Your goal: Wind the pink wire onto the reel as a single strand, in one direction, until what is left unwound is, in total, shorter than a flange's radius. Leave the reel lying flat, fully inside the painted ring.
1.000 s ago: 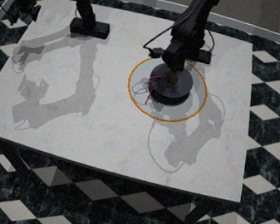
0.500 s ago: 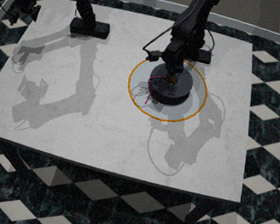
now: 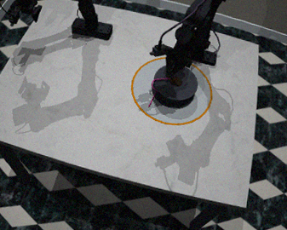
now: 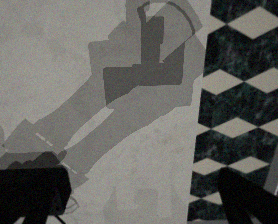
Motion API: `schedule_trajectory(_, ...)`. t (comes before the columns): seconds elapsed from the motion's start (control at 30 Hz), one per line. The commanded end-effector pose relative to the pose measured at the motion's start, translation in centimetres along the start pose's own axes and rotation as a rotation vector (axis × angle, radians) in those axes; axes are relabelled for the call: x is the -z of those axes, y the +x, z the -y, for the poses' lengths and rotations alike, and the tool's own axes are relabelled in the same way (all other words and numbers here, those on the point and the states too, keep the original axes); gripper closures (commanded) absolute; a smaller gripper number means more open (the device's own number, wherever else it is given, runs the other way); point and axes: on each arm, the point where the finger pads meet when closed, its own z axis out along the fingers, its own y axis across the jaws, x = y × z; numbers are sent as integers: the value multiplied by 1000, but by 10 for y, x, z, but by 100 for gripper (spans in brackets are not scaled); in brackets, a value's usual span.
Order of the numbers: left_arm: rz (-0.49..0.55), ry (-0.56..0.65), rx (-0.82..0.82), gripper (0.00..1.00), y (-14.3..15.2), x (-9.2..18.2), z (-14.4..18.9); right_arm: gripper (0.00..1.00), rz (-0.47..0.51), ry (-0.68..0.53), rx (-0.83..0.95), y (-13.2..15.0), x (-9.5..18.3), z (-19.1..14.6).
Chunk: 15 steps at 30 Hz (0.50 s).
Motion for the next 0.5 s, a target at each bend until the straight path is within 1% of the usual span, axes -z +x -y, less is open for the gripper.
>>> schedule_trajectory(0.0,254,-168,199,100,-63,41,-49,0,31,38,1,-4,16,1)
schedule_trajectory(0.1,384,-215,297,100,-84,71,-64,0,31,38,1,-4,16,1)
schedule_trajectory(0.23,575,-270,427,100,-102,106,-77,0,31,38,1,-4,16,1)
schedule_trajectory(0.3,575,-270,427,100,-102,106,-77,0,31,38,1,-4,16,1)
schedule_trajectory(0.33,694,-308,509,100,-105,112,-79,0,31,38,1,-4,16,1)
schedule_trajectory(0.4,788,-327,572,100,-109,123,-82,0,31,38,1,-4,16,1)
schedule_trajectory(0.47,832,-332,599,100,-111,130,-84,0,31,38,1,-4,16,1)
